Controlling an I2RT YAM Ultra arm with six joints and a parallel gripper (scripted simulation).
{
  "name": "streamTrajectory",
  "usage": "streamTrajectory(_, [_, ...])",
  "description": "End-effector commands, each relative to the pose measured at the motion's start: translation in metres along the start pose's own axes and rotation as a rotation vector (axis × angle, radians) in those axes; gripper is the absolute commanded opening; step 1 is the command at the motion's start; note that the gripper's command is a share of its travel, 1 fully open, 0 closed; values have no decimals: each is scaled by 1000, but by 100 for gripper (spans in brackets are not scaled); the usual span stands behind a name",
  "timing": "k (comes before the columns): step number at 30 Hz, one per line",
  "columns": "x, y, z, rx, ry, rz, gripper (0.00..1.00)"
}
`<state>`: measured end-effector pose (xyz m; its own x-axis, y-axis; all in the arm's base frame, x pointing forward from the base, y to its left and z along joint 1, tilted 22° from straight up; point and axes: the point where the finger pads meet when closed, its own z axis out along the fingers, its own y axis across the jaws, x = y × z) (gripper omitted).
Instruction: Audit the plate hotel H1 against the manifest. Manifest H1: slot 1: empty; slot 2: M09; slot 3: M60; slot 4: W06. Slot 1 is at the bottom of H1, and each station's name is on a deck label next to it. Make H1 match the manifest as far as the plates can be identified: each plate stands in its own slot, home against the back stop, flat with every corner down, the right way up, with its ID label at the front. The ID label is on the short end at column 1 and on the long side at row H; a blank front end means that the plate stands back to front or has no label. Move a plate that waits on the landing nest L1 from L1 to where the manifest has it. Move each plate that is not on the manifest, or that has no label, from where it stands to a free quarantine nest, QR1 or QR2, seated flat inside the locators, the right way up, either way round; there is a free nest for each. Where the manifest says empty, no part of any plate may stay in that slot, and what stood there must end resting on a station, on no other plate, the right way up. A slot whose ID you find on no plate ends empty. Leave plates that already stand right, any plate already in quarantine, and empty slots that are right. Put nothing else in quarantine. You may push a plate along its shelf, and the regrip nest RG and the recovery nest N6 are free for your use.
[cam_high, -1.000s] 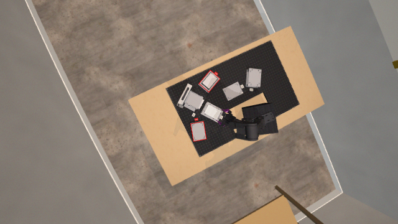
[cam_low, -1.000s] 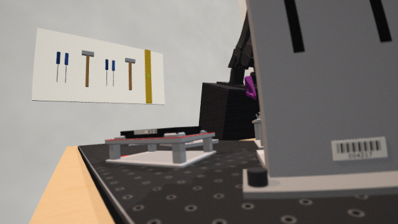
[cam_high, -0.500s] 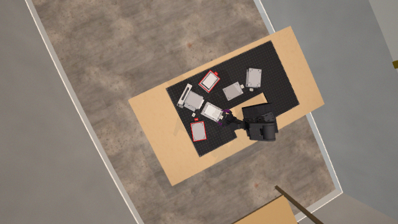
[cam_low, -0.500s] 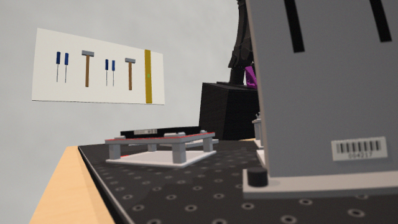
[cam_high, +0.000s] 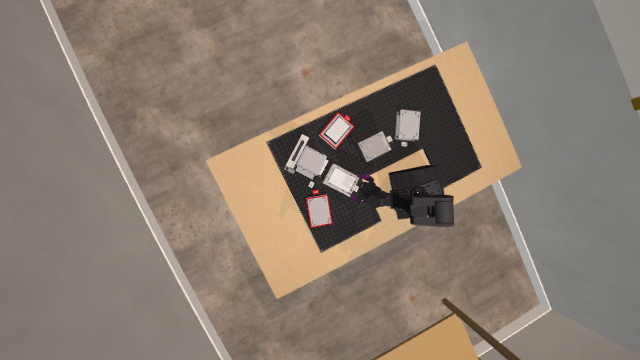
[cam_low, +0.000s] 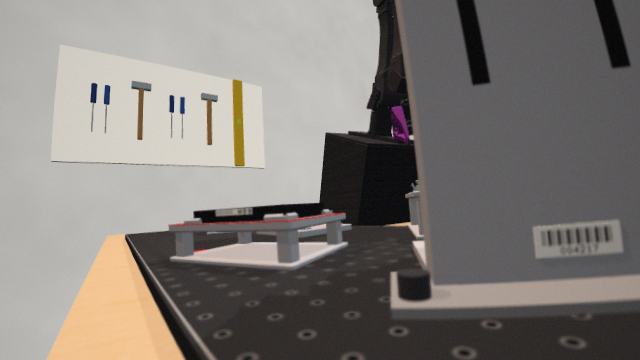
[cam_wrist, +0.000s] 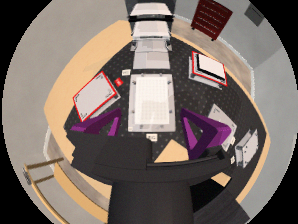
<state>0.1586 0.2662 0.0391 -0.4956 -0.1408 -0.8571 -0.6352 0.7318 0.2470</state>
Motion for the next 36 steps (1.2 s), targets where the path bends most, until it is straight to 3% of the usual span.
streamTrajectory(1, [0,0,7,4,96,-11,100])
streamTrajectory(10, [-18,-1,32,5,335,-11,100])
streamTrajectory(12, [-18,-1,32,5,335,-11,100])
streamTrajectory(17, [-28,-1,45,6,468,-11,100])
streamTrajectory(27, [-29,-1,46,8,734,-11,100])
streamTrajectory(29, [-29,-1,46,8,734,-11,100])
streamTrajectory(31, [-29,-1,46,8,773,-10,100])
streamTrajectory(36, [-29,-1,46,8,773,-10,100])
